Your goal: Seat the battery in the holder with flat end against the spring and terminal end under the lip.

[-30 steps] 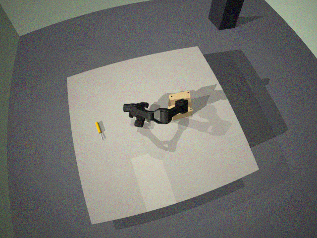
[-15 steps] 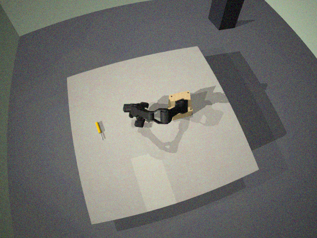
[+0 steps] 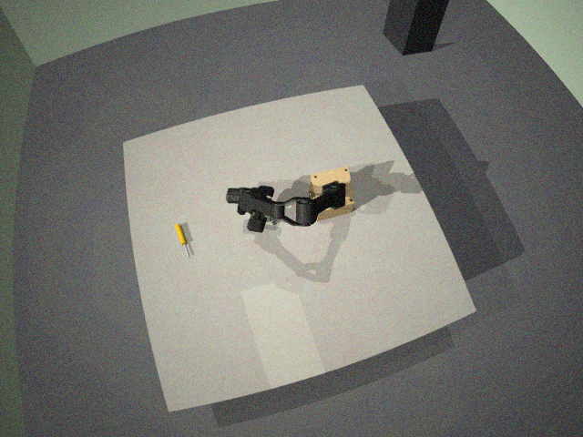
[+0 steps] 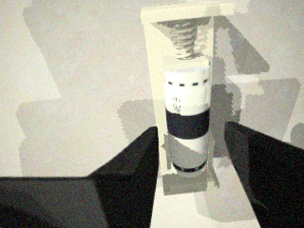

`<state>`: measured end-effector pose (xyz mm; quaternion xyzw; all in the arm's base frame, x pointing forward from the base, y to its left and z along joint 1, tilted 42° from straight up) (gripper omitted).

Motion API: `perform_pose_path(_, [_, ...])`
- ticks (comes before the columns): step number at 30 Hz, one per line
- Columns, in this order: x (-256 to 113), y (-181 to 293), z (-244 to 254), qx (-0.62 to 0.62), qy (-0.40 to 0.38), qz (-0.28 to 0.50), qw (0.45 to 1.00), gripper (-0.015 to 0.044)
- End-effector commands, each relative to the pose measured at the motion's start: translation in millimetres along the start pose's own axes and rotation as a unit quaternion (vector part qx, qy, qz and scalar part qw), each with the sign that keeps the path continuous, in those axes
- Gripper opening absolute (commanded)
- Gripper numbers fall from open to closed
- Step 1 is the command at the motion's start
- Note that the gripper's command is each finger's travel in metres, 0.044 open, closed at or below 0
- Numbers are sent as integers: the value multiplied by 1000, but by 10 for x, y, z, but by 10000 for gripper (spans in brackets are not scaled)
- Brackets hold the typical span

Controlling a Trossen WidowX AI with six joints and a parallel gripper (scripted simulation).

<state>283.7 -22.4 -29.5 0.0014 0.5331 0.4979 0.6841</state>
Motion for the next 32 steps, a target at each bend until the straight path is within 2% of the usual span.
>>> perform_pose_path(1, [-66, 1, -5, 0, 1, -1, 1000, 231])
perform_pose_path(7, [-687, 84, -69, -4, 3, -5, 1000, 388])
perform_pose_path(9, [-758, 102, -80, -4, 3, -6, 1000, 440])
perform_pose_path(32, [-756, 99, -102, -4, 3, -6, 1000, 440])
Point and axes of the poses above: the point midway between the two fingers, 35 mm back from their tips, its own x axis out along the fingers, its own z axis across the jaws, y = z × x, the point moved 4 cm from there along -x, back along the fingers, and after that the axes turned 13 degrees about x, right-handed, at the moved point
